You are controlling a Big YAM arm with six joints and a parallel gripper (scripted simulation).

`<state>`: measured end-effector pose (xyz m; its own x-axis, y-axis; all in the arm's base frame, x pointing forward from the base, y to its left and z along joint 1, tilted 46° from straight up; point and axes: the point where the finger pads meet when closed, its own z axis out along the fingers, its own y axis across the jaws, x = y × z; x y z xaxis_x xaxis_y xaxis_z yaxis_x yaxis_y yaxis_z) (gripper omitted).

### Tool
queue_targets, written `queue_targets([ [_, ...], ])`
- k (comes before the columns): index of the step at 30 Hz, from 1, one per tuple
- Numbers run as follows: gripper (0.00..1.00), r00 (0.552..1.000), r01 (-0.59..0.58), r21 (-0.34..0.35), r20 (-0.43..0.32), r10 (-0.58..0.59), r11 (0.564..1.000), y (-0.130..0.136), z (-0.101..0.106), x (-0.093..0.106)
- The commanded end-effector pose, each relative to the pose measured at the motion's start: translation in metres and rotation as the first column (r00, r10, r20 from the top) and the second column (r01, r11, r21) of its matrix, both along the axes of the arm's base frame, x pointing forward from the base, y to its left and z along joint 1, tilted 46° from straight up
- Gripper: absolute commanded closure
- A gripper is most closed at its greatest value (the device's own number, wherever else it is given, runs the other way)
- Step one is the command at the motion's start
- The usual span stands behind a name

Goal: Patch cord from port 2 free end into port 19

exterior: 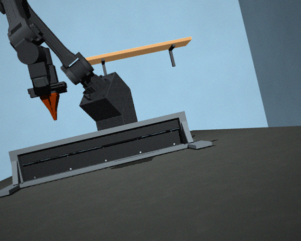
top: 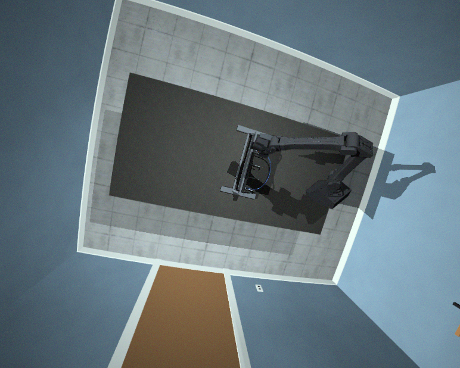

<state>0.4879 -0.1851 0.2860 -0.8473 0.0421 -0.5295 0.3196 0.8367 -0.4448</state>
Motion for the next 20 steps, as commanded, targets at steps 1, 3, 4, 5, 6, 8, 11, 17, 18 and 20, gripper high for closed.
queue_targets([
  [1, 1.0, 0.998, -0.003, -0.011, 0.067, 0.003, 1.0, 0.0069, 0.0299, -0.0008],
  [3, 1.0, 0.998, -0.003, -0.01, 0.065, 0.003, 1.0, 0.0069, 0.0286, -0.0012],
  [4, 1.0, 0.998, -0.003, -0.01, 0.065, 0.003, 1.0, 0.0069, 0.0286, -0.0012],
  [5, 1.0, 0.998, -0.003, -0.01, 0.065, 0.003, 1.0, 0.0069, 0.0286, -0.0012],
  [6, 1.0, 0.998, -0.002, -0.01, 0.064, 0.003, 1.0, 0.0069, 0.0279, -0.0014],
  [8, 1.0, 0.998, -0.002, -0.01, 0.064, 0.003, 1.0, 0.0069, 0.0279, -0.0014],
  [11, 1.0, 0.998, -0.002, -0.01, 0.064, 0.003, 1.0, 0.0069, 0.0279, -0.0014],
  [17, 1.0, 0.998, -0.002, -0.01, 0.064, 0.003, 1.0, 0.0069, 0.0279, -0.0014],
  [18, 1.0, 0.998, -0.002, -0.01, 0.064, 0.003, 1.0, 0.0069, 0.0279, -0.0014],
  [20, 1.0, 0.998, -0.002, -0.01, 0.064, 0.003, 1.0, 0.0069, 0.0279, -0.0014],
])
